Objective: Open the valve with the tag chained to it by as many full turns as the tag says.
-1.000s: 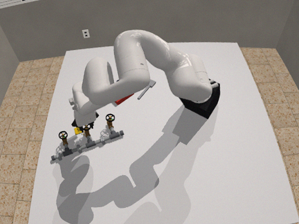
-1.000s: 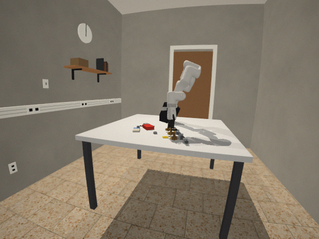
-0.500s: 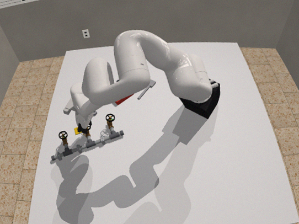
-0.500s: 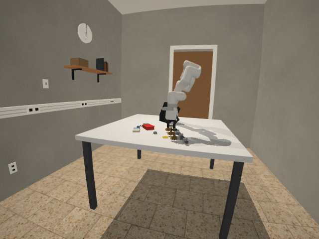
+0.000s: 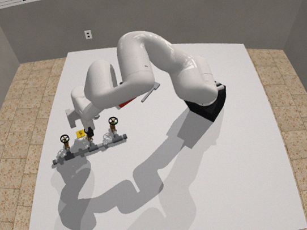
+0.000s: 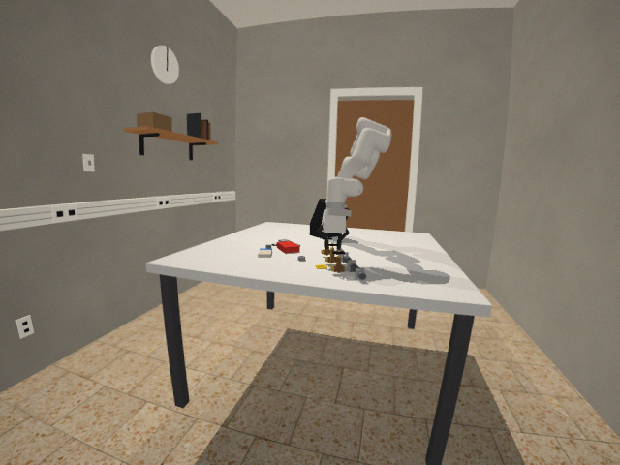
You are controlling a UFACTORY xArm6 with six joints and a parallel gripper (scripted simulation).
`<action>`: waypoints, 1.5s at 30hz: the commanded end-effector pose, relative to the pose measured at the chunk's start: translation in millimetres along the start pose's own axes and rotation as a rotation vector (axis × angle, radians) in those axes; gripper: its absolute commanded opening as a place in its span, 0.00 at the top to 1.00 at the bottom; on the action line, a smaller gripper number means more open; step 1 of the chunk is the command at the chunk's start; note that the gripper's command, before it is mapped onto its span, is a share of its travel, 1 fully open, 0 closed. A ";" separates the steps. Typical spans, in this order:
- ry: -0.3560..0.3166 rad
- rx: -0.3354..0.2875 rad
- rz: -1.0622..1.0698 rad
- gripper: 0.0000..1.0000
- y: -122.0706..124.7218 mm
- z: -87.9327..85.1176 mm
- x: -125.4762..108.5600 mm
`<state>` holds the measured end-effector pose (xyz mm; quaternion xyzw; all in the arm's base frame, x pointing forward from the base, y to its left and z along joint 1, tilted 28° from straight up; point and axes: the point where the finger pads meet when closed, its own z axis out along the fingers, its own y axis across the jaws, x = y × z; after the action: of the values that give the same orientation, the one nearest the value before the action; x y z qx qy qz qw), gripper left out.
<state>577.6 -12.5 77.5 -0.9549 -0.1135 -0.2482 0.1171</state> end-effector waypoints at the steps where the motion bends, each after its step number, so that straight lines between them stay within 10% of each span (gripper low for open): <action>1: 0.064 0.012 -0.273 1.00 0.5 -1.2 1.8; 14: 0.091 -0.006 -0.892 1.00 0.5 -1.2 1.8; 30: 0.096 -0.011 -1.021 1.00 0.5 -1.2 1.8; 31: 0.096 -0.011 -1.021 0.00 0.5 -1.2 1.8; 45: 0.096 -0.011 -1.021 0.00 0.5 -1.2 1.8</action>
<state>577.6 -12.3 77.5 -0.7662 -0.5589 -0.3166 -0.0175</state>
